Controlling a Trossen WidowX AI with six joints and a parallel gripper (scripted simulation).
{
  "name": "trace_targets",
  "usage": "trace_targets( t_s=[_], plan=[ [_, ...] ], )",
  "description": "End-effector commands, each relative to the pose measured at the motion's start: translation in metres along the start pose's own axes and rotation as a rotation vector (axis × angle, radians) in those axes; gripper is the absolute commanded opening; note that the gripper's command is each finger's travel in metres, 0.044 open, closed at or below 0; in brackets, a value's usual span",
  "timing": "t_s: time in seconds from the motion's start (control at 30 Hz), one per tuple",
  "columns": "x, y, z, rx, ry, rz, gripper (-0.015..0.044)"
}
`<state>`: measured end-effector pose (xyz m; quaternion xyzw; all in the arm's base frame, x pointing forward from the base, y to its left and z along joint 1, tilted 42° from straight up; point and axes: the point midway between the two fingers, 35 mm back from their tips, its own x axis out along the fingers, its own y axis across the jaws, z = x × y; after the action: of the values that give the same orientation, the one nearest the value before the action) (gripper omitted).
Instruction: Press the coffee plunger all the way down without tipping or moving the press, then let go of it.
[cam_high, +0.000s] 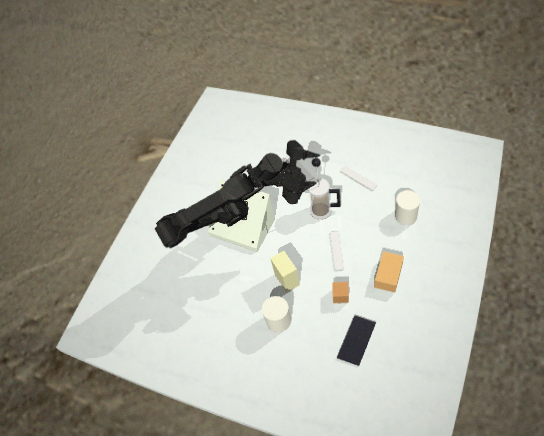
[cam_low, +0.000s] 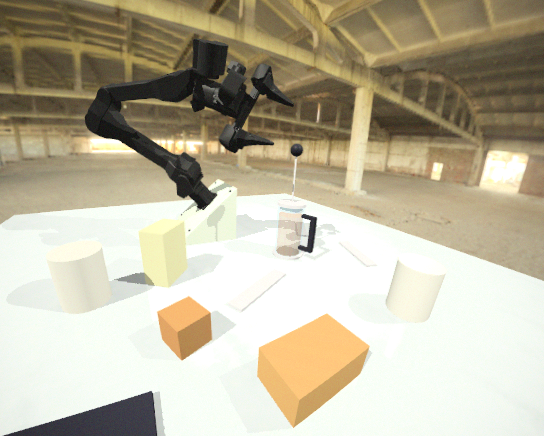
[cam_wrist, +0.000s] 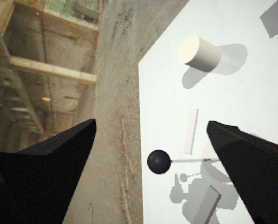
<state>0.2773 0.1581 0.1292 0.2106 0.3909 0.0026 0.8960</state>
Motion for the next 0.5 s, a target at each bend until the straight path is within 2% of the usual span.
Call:
trace_targets(
  t_s=[0.0,0.2,0.47],
  plan=[
    [0.001,0.024,-0.029,-0.466,0.032,-0.126,0.0440],
    [-0.014,0.057,-0.065,-1.128,0.027,-0.270,0.0440],
    [0.000,0.025,-0.077,-1.148,0.025,-0.275,0.0440]
  ],
)
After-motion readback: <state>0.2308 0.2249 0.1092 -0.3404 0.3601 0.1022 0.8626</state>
